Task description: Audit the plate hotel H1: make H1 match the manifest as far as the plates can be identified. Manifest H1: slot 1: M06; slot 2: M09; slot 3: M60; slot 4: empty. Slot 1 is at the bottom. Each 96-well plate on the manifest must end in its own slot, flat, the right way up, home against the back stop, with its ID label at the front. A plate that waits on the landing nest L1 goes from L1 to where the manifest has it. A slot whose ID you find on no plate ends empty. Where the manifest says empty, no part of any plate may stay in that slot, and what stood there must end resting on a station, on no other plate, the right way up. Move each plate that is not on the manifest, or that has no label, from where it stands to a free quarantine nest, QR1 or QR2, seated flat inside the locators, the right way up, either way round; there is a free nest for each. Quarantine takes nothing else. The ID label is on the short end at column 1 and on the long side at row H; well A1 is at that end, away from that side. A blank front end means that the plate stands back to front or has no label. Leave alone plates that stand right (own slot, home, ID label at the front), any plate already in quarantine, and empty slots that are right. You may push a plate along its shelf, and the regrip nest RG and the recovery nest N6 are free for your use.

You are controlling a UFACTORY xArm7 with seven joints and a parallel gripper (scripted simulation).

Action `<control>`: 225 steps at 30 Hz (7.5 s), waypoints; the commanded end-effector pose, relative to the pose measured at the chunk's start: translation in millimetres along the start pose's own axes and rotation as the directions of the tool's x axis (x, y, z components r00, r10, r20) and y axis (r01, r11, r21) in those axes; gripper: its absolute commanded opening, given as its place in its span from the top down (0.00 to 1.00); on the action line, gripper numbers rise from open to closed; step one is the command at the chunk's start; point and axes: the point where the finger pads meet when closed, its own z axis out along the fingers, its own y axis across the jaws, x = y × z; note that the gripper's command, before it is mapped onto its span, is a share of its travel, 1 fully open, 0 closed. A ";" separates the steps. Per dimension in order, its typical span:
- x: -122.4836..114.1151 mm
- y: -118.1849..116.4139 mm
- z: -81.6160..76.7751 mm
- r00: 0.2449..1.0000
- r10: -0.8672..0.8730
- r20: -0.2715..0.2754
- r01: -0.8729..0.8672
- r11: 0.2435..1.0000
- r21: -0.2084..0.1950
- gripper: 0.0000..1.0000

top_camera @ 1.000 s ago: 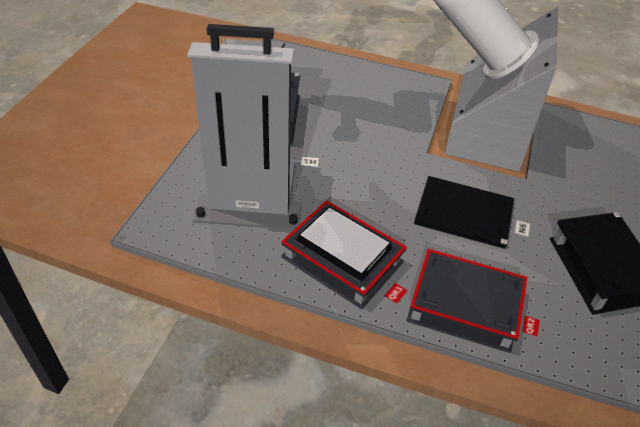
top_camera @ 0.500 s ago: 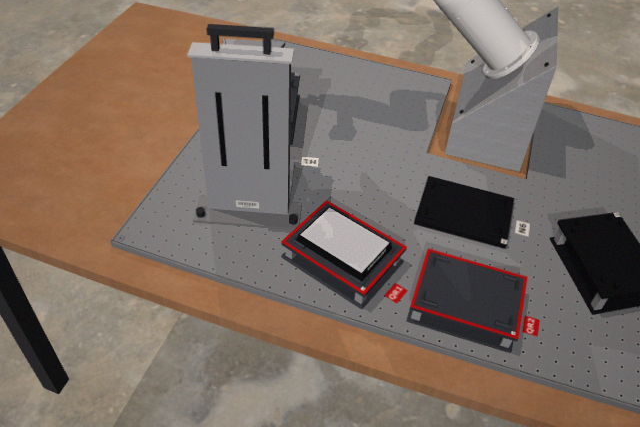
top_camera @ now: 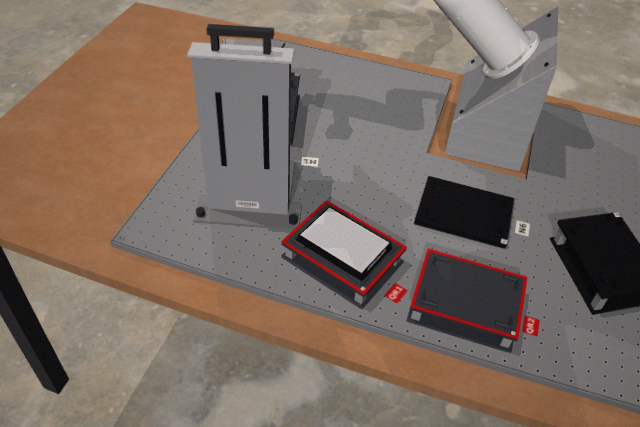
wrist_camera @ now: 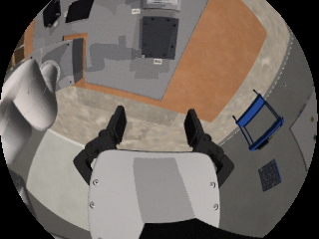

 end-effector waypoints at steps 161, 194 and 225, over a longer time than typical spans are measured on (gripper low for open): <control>-0.6 0.9 151.2 0.721 -0.001 -0.693 -0.001 1.000 -0.002 0.00; -0.3 0.6 151.3 0.317 -0.002 -0.949 0.000 1.000 -0.002 0.00; -0.1 0.4 151.2 0.001 -0.002 -1.000 0.000 1.000 -0.002 0.00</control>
